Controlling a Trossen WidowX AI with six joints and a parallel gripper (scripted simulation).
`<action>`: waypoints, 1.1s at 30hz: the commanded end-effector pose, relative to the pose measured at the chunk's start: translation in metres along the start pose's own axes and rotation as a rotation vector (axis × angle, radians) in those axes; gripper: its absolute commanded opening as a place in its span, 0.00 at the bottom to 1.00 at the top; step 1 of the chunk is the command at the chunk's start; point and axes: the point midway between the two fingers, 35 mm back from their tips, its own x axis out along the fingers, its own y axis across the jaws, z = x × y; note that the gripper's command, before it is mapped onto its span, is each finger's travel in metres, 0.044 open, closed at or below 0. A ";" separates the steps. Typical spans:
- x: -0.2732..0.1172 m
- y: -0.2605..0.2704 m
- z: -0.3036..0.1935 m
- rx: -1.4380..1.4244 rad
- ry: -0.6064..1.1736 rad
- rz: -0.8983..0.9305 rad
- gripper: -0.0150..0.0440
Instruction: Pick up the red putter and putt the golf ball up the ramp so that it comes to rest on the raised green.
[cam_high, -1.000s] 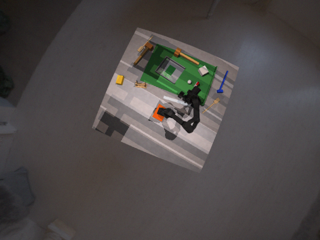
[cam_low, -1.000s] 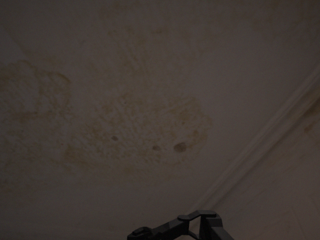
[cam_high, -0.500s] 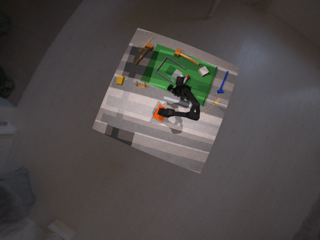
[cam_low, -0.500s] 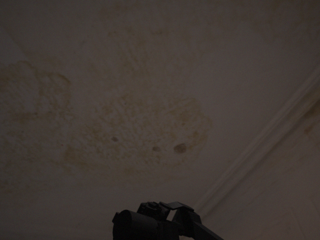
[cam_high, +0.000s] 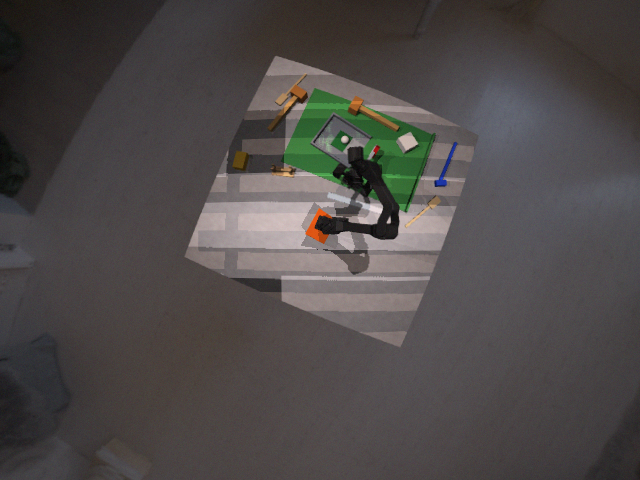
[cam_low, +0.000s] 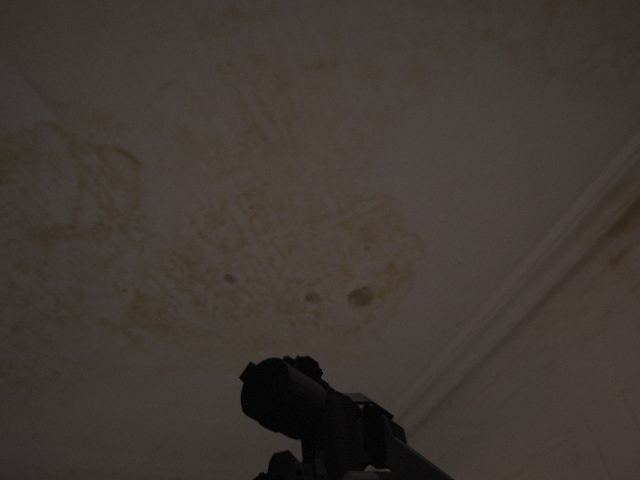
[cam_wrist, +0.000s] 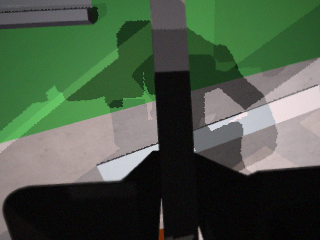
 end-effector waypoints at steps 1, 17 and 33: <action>-0.013 -0.001 0.001 0.010 -0.006 0.006 0.25; -0.005 0.000 0.000 0.001 -0.002 0.000 0.25; -0.005 0.000 0.000 0.001 -0.002 0.000 0.25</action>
